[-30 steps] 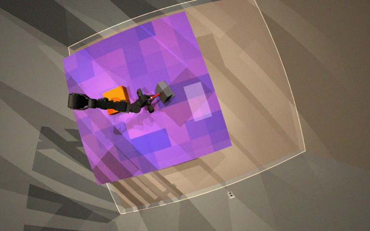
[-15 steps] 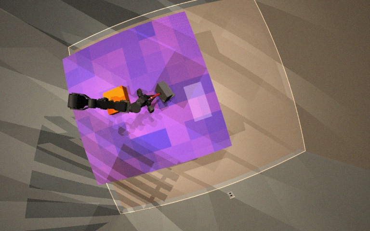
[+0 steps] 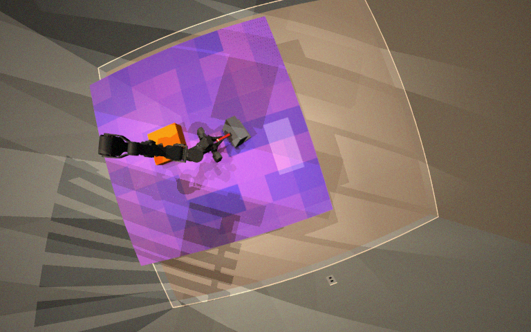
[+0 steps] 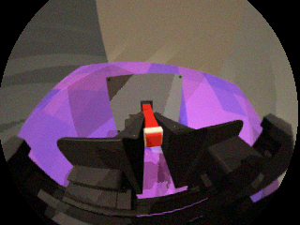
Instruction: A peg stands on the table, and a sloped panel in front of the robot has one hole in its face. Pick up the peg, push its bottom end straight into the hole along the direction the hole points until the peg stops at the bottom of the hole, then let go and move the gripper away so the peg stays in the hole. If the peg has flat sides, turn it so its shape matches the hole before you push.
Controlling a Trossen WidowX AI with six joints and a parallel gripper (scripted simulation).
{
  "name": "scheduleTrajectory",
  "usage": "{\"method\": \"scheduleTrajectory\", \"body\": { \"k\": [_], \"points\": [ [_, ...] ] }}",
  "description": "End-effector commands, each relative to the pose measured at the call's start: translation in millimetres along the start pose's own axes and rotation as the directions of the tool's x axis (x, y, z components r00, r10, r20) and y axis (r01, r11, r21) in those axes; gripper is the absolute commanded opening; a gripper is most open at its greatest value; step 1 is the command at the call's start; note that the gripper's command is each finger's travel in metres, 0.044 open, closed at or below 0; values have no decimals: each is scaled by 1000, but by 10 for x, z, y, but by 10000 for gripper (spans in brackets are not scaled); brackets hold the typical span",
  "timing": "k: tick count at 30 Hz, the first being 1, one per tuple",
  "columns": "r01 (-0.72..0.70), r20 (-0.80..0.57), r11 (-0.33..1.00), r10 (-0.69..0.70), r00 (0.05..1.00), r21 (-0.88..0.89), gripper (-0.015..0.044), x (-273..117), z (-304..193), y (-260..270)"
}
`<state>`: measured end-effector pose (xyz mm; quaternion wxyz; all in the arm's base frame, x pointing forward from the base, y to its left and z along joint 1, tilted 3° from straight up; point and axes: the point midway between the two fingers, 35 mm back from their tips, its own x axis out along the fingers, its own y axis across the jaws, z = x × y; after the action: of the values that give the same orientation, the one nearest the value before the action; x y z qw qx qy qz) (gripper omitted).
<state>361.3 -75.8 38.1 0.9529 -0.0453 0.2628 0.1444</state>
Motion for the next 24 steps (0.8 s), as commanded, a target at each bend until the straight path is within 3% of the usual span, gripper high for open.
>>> {"method": "scheduleTrajectory", "body": {
  "k": [1,24],
  "points": [
    [4,1,1000,-4,1000,1,0,22,9,-19],
    [4,2,1000,-4,1000,1,0,146,-5,-22]
  ]
}}
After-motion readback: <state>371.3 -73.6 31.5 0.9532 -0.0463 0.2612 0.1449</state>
